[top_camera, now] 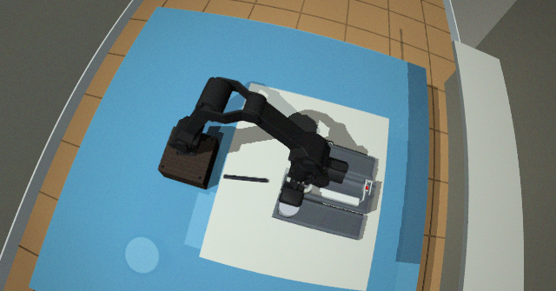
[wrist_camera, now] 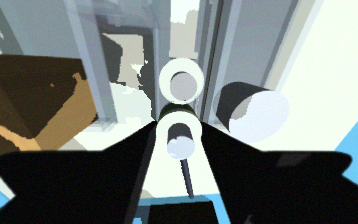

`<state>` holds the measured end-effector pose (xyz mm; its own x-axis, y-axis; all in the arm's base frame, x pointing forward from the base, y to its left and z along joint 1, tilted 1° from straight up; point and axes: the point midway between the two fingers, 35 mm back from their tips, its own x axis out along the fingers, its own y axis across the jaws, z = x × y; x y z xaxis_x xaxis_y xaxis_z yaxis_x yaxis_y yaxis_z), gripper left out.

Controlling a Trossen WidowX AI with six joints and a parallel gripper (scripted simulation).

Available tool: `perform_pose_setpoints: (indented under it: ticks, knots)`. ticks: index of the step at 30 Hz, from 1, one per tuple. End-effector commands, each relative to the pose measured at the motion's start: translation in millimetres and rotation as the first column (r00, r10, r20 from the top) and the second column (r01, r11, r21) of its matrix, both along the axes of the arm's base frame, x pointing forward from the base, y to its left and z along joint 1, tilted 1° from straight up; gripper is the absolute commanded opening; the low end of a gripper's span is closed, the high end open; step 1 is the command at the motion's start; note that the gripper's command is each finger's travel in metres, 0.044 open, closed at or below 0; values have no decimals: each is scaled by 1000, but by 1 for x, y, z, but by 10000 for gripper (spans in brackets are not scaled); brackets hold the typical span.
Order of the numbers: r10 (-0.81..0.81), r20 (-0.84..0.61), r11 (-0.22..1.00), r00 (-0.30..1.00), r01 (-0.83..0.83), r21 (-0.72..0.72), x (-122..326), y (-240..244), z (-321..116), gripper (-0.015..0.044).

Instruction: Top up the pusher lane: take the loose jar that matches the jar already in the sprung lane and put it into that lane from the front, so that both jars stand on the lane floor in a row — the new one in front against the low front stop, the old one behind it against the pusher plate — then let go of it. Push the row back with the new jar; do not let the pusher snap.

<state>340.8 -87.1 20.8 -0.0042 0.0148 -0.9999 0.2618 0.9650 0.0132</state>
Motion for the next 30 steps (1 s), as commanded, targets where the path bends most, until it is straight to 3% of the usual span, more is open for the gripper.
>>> perform_pose_setpoints:
  ticks: [1,30]
  knots:
    - [-2,33,1000,999,2,-14,10,-4,5,0]
    - [-2,34,1000,999,2,-14,12,-4,0,0]
